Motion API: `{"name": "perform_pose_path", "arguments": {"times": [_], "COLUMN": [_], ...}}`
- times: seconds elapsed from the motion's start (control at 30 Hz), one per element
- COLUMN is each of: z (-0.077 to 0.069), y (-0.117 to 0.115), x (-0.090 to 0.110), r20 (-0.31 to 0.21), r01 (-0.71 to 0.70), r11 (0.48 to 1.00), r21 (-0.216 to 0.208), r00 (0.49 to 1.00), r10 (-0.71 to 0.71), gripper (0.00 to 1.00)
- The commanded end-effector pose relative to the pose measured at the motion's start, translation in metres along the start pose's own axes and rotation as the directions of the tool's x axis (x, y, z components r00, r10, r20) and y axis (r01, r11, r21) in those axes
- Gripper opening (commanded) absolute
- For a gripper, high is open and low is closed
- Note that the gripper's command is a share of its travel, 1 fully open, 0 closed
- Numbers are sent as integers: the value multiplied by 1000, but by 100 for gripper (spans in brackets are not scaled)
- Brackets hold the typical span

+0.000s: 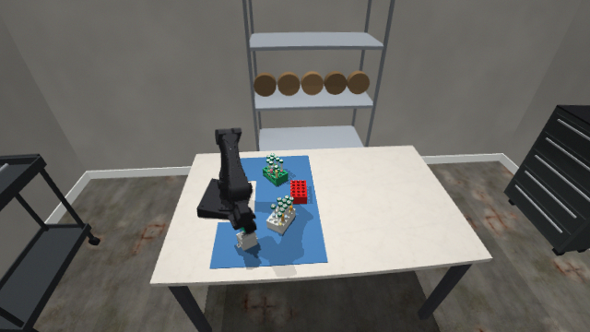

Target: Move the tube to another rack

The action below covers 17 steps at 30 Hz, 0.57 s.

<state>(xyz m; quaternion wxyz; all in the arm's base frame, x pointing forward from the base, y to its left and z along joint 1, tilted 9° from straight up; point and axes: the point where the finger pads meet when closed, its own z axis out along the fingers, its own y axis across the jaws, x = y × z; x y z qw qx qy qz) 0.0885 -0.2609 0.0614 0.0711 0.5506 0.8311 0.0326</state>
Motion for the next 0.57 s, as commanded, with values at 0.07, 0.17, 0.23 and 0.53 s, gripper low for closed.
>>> {"name": "perform_pose_path", "arguments": {"times": [0.07,0.17,0.23,0.53], "z": [-1,0,2,8], "y": [-1,-1,-1,-1], "x": [-6,-5,-5,-5], "r20": [24,24,24,24], "r01": [3,3,2,2], "r11": [1000,1000,1000,1000], "r21": [4,4,4,4], "r00": [1000,1000,1000,1000], "r10": [-3,-3,-3,-3], "gripper": [0,0,0,0]}}
